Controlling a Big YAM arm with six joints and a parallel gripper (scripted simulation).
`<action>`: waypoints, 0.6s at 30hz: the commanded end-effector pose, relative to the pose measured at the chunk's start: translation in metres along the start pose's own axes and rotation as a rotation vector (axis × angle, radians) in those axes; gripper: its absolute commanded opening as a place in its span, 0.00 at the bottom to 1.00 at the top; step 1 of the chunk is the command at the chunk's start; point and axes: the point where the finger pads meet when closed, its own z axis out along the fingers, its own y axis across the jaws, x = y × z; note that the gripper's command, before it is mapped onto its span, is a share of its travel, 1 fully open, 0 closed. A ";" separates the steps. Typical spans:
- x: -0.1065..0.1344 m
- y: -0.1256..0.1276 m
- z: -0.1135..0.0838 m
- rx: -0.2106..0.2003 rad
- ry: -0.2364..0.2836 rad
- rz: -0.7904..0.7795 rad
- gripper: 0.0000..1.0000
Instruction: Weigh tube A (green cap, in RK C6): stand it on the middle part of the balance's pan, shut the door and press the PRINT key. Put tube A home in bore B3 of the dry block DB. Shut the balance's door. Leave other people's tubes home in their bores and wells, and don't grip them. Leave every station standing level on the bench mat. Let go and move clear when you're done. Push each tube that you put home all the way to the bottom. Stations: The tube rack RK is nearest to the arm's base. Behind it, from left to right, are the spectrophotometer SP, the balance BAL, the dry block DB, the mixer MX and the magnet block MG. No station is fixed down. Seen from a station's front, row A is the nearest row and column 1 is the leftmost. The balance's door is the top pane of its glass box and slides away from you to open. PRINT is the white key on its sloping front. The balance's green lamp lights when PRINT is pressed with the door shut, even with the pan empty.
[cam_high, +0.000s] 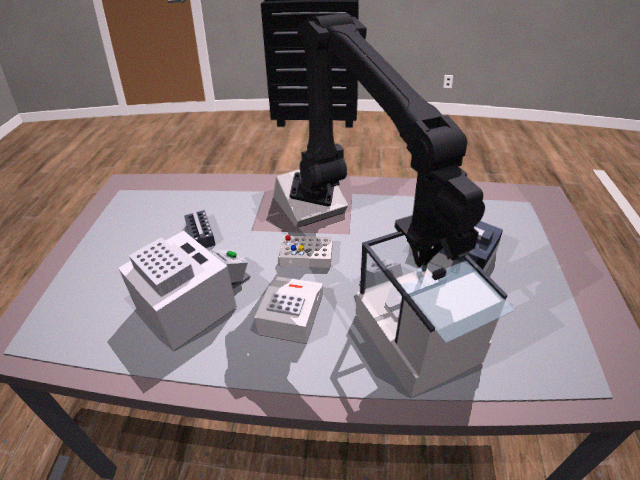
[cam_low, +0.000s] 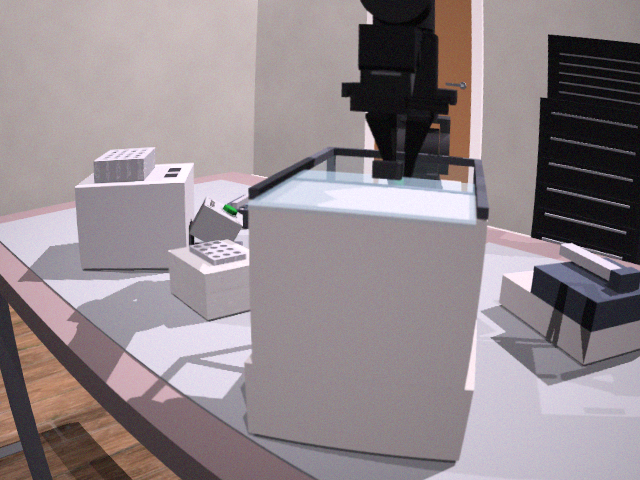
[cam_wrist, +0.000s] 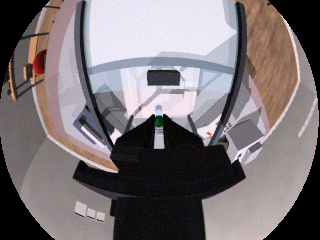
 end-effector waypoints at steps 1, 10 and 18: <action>-0.018 0.005 -0.035 -0.010 -0.067 -0.016 0.09; -0.017 0.005 -0.053 -0.010 -0.074 -0.016 0.09; -0.017 0.004 -0.058 -0.009 -0.062 -0.016 0.09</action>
